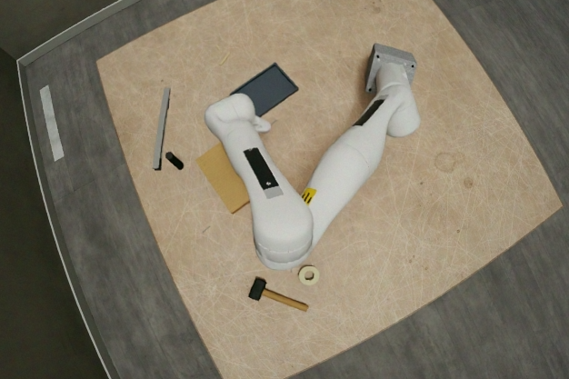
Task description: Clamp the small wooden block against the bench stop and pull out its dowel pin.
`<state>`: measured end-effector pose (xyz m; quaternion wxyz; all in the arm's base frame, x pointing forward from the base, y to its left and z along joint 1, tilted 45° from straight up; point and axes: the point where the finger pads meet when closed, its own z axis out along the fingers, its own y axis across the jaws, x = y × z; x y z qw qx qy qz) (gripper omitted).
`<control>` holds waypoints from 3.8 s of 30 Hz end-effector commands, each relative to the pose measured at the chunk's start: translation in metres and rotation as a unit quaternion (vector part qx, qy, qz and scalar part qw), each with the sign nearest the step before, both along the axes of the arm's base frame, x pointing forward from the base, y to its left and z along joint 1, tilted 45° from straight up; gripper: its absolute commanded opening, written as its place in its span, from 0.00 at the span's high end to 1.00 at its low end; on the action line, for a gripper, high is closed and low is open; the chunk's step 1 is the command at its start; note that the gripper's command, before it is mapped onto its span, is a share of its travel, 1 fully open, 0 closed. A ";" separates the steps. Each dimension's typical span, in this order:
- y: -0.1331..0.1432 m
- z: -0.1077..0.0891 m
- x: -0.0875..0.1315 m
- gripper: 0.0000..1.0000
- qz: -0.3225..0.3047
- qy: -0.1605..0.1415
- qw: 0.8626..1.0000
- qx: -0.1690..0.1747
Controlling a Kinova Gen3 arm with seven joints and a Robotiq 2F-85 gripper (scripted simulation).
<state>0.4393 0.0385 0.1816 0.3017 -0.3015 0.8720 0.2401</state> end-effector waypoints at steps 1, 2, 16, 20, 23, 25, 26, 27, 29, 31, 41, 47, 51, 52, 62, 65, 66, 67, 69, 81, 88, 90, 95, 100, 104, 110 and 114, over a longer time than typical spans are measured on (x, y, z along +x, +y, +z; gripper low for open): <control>-0.001 0.000 0.000 0.90 -0.002 0.000 1.000 0.000; -0.001 0.000 0.000 0.90 -0.002 0.000 1.000 0.000; -0.001 0.001 0.000 0.90 -0.008 0.006 1.000 0.004; -0.001 0.001 0.000 0.90 -0.009 0.006 1.000 0.004; -0.001 0.001 0.000 0.90 -0.010 0.008 1.000 0.005; -0.001 0.001 0.000 0.90 -0.011 0.008 1.000 0.006; -0.001 0.001 0.000 0.90 -0.011 0.009 1.000 0.006; -0.001 0.001 0.000 0.90 -0.012 0.009 1.000 0.006; -0.001 0.001 0.000 0.90 -0.013 0.010 1.000 0.006; -0.001 0.001 0.000 0.90 -0.014 0.011 1.000 0.007; -0.001 0.001 0.000 0.90 -0.017 0.013 1.000 0.009; -0.001 0.001 0.000 0.90 -0.019 0.015 1.000 0.010; -0.001 0.001 0.000 0.90 -0.021 0.017 1.000 0.011; -0.001 0.001 0.000 0.90 -0.021 0.017 1.000 0.011; -0.001 0.001 0.000 0.90 -0.024 0.019 0.999 0.013; -0.001 0.001 0.000 0.90 -0.025 0.020 0.999 0.013; -0.001 0.001 0.000 0.90 -0.025 0.020 0.999 0.013; -0.001 0.001 0.000 0.90 -0.026 0.021 0.999 0.013; -0.001 0.001 0.000 0.90 -0.026 0.021 0.999 0.014; -0.001 0.001 0.000 0.90 -0.029 0.024 0.999 0.015; -0.001 0.001 0.000 0.90 -0.031 0.025 0.999 0.016; -0.001 0.001 0.000 0.90 -0.031 0.026 0.999 0.017; -0.001 0.001 0.000 0.90 -0.033 0.027 0.999 0.017; -0.001 0.001 0.000 0.90 -0.034 0.028 0.999 0.018; -0.001 0.001 0.000 0.90 -0.035 0.029 0.999 0.018; -0.001 0.001 0.000 0.90 -0.036 0.030 0.999 0.019; -0.001 0.001 0.000 0.90 -0.037 0.030 0.999 0.020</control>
